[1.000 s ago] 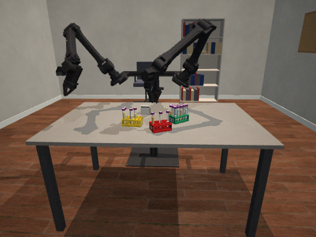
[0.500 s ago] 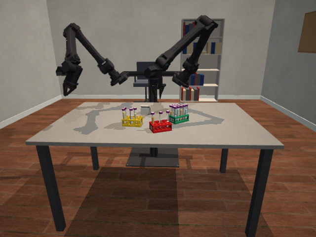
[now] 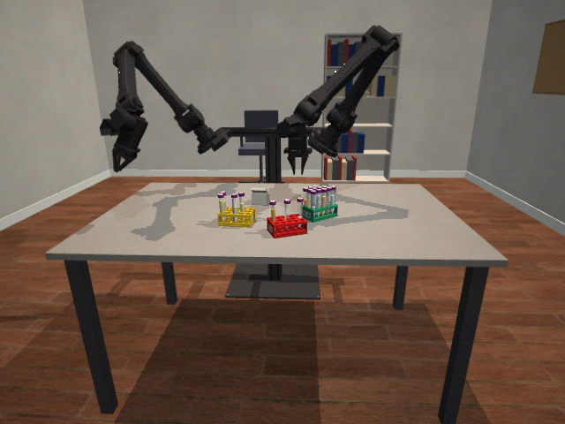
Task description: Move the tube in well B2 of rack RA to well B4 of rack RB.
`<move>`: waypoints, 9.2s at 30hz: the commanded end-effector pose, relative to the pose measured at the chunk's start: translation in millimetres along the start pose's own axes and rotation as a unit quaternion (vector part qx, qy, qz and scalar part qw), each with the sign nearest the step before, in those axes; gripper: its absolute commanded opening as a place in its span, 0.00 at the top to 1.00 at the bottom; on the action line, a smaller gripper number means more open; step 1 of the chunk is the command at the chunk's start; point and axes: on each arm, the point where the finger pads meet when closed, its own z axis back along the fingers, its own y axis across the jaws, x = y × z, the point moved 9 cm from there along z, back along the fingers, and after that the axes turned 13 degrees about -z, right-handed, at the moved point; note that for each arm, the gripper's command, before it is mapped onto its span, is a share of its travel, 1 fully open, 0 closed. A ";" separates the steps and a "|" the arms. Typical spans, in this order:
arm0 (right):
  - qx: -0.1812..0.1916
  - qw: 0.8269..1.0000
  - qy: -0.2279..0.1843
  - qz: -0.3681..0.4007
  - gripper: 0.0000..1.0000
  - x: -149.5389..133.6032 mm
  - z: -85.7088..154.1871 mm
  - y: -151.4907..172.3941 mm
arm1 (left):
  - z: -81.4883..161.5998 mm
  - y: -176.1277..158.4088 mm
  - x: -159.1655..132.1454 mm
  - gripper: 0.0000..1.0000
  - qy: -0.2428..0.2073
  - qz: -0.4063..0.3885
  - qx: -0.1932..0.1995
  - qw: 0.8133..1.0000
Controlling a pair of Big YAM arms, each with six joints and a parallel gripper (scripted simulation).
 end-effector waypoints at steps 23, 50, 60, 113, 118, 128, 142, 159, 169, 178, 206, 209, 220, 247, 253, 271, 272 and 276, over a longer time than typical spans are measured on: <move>0.008 1.000 -0.001 -0.012 0.70 7.0 4.6 9.5 | -1.2 82.9 -90.5 0.70 -0.006 0.001 -0.002 1.000; 0.008 1.000 -0.001 -0.012 0.70 7.0 4.6 9.5 | -19.6 81.9 -99.6 0.70 0.005 -0.007 -0.002 1.000; 0.008 1.000 -0.001 -0.012 0.70 7.0 4.6 9.5 | -35.8 81.2 -99.8 0.70 0.005 -0.007 -0.002 1.000; 0.008 1.000 -0.001 -0.012 0.70 7.0 4.6 9.5 | -71.4 80.0 -101.8 0.70 0.006 -0.007 -0.003 1.000; 0.008 1.000 -0.001 -0.012 0.70 7.0 4.6 9.5 | -73.5 79.8 -102.3 0.70 0.006 -0.007 -0.003 1.000; 0.008 1.000 -0.001 -0.012 0.70 7.0 4.6 9.5 | -76.3 80.7 -99.2 0.70 0.003 -0.006 -0.003 1.000; 0.008 1.000 -0.001 -0.012 0.70 7.0 4.6 9.5 | -79.6 80.7 -99.1 1.00 0.003 -0.006 -0.003 1.000; 0.008 1.000 -0.001 -0.012 0.70 7.0 4.6 9.5 | -79.6 80.7 -99.1 1.00 0.003 -0.006 -0.003 1.000; 0.008 1.000 -0.001 -0.012 0.70 7.0 4.6 9.5 | -79.4 80.7 -99.0 1.00 0.003 -0.006 -0.003 1.000; 0.008 1.000 -0.001 -0.012 0.70 7.0 4.6 9.5 | -65.5 79.4 -94.2 1.00 -0.009 -0.004 0.000 1.000; 0.008 1.000 -0.001 -0.012 0.70 7.0 4.6 9.5 | -47.7 83.1 -84.7 1.00 -0.015 0.001 0.001 1.000; 0.008 1.000 -0.001 -0.012 0.70 7.0 4.6 9.5 | -43.9 83.4 -84.4 1.00 -0.016 0.001 0.001 1.000; 0.008 1.000 -0.001 -0.012 0.70 7.0 4.6 9.5 | -33.9 83.4 -84.6 1.00 -0.016 0.001 0.001 1.000; 0.008 1.000 -0.001 -0.012 0.70 7.0 4.6 9.5 | -9.6 83.0 -86.1 1.00 -0.016 0.002 0.000 1.000; 0.008 1.000 -0.001 -0.012 0.70 7.0 4.6 9.5 | -3.5 83.0 -85.6 1.00 -0.017 0.002 -0.001 1.000; 0.008 1.000 -0.001 -0.012 0.70 7.0 4.6 9.5 | 1.8 72.9 -102.6 1.00 0.000 -0.011 -0.002 1.000; 0.008 1.000 -0.001 -0.012 0.70 7.0 4.6 9.5 | 0.1 70.4 -104.1 1.00 0.004 -0.013 -0.002 1.000; 0.008 1.000 -0.001 -0.012 0.70 7.0 4.6 9.5 | -1.5 64.3 -107.8 1.00 0.006 -0.015 -0.002 1.000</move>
